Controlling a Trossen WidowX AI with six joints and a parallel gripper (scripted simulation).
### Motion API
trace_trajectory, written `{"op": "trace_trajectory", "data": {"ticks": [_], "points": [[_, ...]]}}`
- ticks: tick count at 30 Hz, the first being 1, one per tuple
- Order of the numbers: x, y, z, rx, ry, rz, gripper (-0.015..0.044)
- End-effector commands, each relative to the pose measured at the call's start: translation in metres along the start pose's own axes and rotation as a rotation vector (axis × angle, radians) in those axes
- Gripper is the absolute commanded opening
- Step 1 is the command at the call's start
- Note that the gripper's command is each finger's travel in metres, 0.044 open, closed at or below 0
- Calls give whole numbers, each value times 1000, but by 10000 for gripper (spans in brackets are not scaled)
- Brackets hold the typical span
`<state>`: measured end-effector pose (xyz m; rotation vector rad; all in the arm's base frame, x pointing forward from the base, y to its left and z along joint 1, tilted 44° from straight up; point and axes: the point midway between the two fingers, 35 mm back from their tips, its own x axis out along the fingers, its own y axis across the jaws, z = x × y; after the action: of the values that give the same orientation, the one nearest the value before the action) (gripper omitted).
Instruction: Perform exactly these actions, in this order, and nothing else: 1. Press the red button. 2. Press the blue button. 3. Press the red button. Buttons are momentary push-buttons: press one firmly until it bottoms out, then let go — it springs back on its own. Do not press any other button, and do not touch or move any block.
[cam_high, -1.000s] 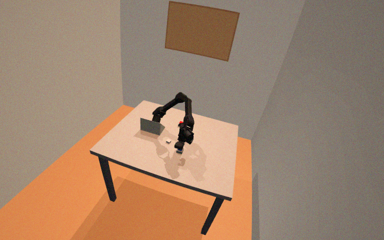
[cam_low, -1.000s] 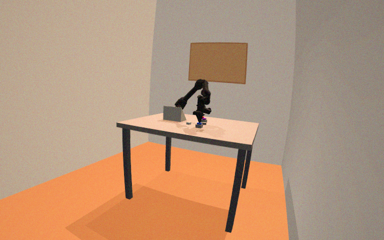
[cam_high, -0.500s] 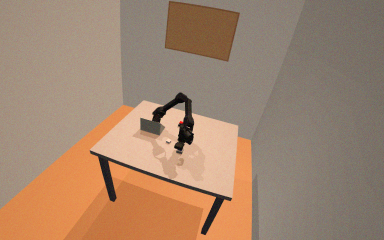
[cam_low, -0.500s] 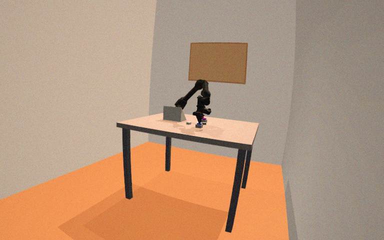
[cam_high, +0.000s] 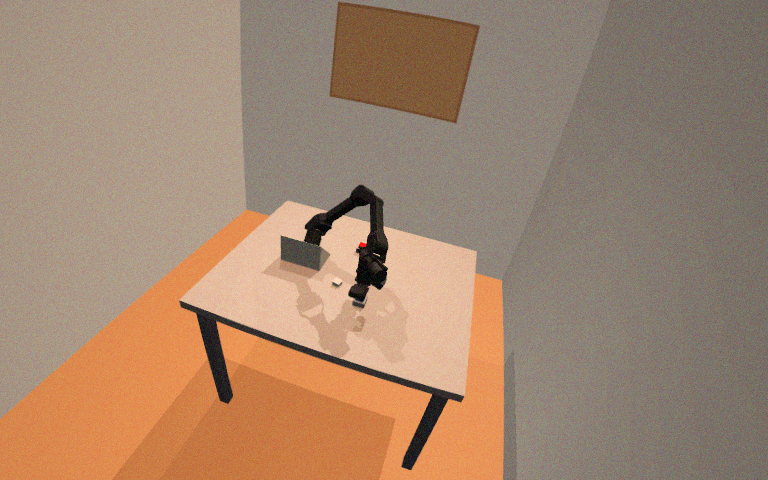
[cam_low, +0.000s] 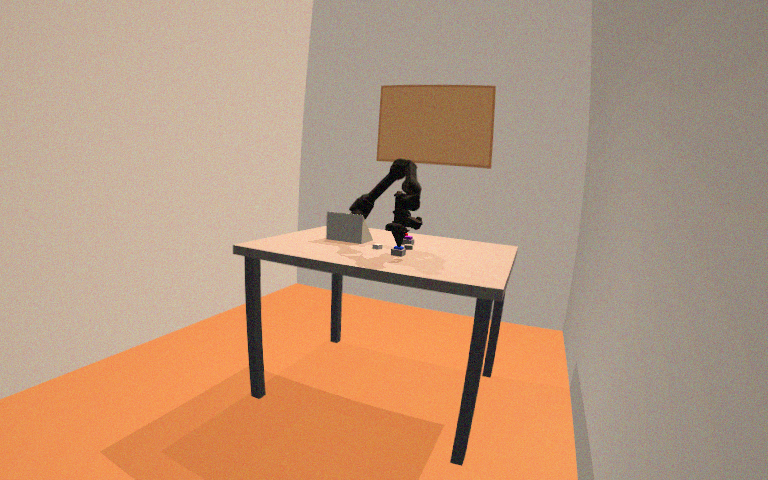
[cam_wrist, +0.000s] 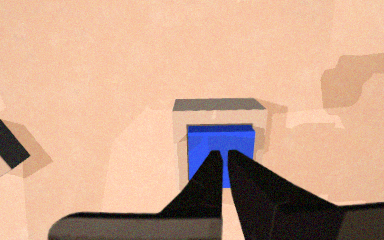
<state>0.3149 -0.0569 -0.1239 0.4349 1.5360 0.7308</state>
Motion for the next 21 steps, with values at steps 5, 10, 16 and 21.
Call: {"op": "trace_trajectory", "data": {"ticks": [5, 10, 16, 21], "points": [[-21, 0, -1, 6, 3, 5, 20], [-33, 0, -1, 8, 4, 7, 20], [-92, -1, -1, 9, 5, 6, 20], [-98, 22, 5, 10, 7, -4, 20]]}}
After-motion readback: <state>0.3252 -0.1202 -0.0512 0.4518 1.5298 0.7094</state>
